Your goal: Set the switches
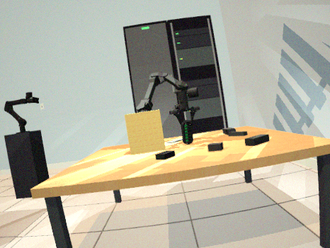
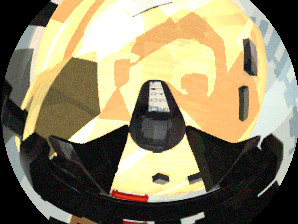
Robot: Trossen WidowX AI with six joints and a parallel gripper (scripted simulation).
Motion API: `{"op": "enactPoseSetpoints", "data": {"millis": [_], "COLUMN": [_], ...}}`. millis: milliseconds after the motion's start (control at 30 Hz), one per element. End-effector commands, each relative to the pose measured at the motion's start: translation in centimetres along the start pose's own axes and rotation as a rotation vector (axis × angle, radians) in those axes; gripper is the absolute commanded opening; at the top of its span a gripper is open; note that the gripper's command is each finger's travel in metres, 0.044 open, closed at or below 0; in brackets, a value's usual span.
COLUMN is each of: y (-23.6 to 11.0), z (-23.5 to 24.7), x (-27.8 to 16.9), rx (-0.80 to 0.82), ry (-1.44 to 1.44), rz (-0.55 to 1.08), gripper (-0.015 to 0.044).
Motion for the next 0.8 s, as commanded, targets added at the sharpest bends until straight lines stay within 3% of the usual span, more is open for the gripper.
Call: {"op": "enactPoseSetpoints", "data": {"millis": [0, 767], "y": [0.1, 0.1], "z": [-0.1, -0.4], "x": [0.7, 2.5], "rx": [-0.002, -0.002], "ry": [0.006, 0.006], "rz": [-0.017, -0.018], "gripper": [0.0338, 0.0338]}}
Point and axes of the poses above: the point midway between the two fingers, 35 mm back from their tips, its own y axis out along the fingers, its own z axis across the jaws, x = y × z, the point moved 1 cm from there along -y, back along the fingers, and after that the axes turned 10 degrees about -y, right-handed, at the moved point
